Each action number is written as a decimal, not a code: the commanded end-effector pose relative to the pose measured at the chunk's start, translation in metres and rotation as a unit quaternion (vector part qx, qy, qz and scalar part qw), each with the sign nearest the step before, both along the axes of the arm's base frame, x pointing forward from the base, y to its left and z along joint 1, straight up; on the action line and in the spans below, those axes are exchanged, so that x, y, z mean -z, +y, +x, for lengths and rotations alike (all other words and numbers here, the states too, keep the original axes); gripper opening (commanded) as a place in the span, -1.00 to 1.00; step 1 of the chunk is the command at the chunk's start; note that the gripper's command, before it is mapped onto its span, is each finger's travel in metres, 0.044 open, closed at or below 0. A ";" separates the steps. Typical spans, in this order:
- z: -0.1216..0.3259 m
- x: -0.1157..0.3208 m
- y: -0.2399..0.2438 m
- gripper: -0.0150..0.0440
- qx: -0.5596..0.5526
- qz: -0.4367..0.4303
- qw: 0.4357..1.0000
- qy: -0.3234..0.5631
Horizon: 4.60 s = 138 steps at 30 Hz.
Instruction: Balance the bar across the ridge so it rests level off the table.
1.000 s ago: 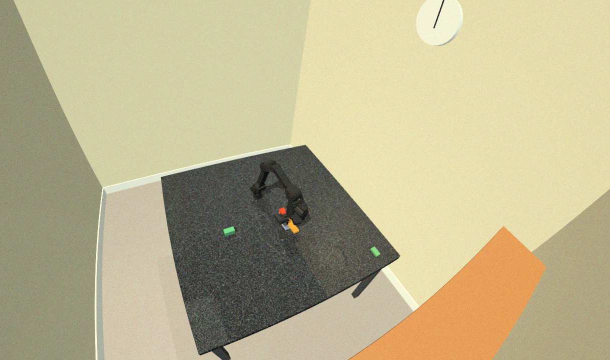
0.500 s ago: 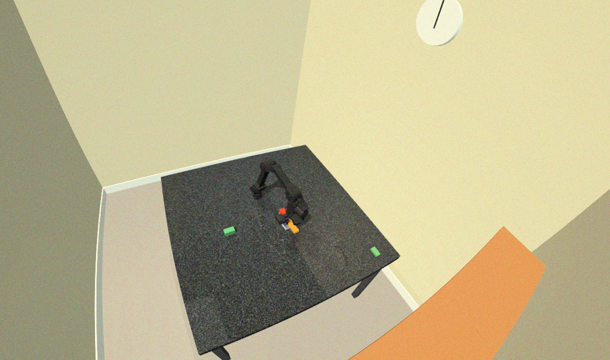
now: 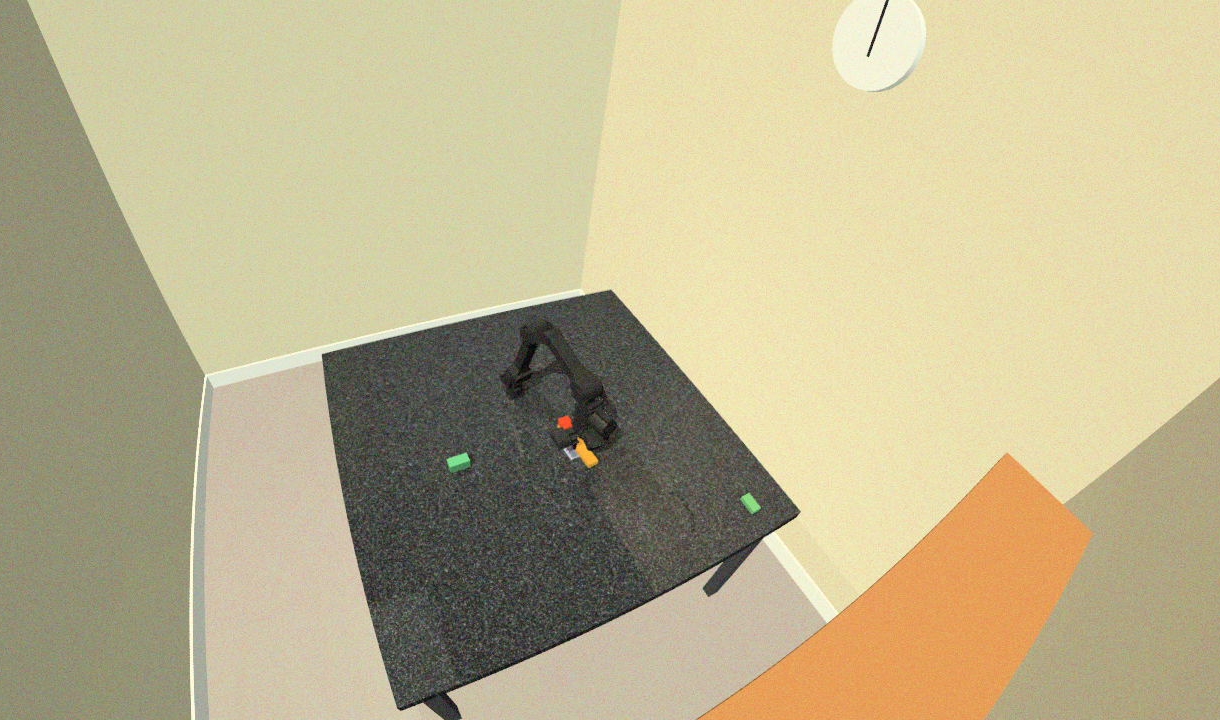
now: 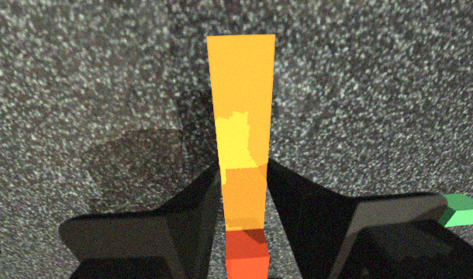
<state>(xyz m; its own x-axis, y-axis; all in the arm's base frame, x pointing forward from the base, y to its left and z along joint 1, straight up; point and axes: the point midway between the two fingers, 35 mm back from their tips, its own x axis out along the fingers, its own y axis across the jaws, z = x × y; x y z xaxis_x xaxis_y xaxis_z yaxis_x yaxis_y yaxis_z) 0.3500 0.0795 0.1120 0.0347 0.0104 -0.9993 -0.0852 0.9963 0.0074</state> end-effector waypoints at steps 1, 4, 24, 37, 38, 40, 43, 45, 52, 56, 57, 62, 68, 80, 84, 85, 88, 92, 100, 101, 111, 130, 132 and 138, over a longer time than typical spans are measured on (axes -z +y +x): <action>0.000 0.000 0.000 -0.49 0.000 -0.001 1.000 -0.001; 0.000 0.001 0.000 -0.49 0.000 -0.001 1.000 -0.001; 0.000 0.002 0.000 -0.49 0.000 -0.001 1.000 -0.001; 0.000 0.003 0.000 -0.49 0.000 -0.001 1.000 -0.001; 0.000 0.004 0.000 -0.49 0.000 -0.001 1.000 -0.001; 0.000 0.004 0.000 -0.49 0.000 -0.001 1.000 -0.001; 0.000 0.004 0.000 -0.49 0.000 -0.001 1.000 -0.001; 0.000 0.004 0.000 -0.49 0.000 -0.001 1.000 -0.001; 0.000 0.005 0.000 -0.49 0.000 -0.001 1.000 -0.001; 0.000 0.005 0.000 -0.49 0.000 -0.001 1.000 -0.001; 0.000 0.005 0.000 -0.49 0.000 -0.001 1.000 -0.001; 0.000 0.006 0.000 -0.49 0.000 -0.001 1.000 -0.001; 0.000 0.006 0.000 -0.49 0.000 -0.001 1.000 -0.001; 0.000 0.007 0.000 -0.49 0.000 -0.001 1.000 -0.001; 0.000 0.005 0.000 -0.49 0.000 -0.001 1.000 -0.001; 0.000 0.005 0.000 -0.49 0.000 -0.001 1.000 -0.001; 0.000 0.005 0.000 -0.49 0.000 -0.001 1.000 -0.001; 0.000 0.005 0.000 -0.49 0.000 -0.001 1.000 -0.001; 0.000 0.005 0.000 -0.49 0.000 0.000 1.000 -0.001; 0.000 0.005 0.000 -0.49 0.000 0.000 1.000 -0.001; 0.000 0.005 0.000 -0.49 0.000 0.000 1.000 -0.001; 0.000 0.005 0.000 -0.31 0.000 0.000 1.000 -0.001; 0.000 0.005 0.000 -0.14 0.000 0.000 1.000 -0.001; 0.000 0.005 0.000 0.07 0.000 0.000 1.000 -0.001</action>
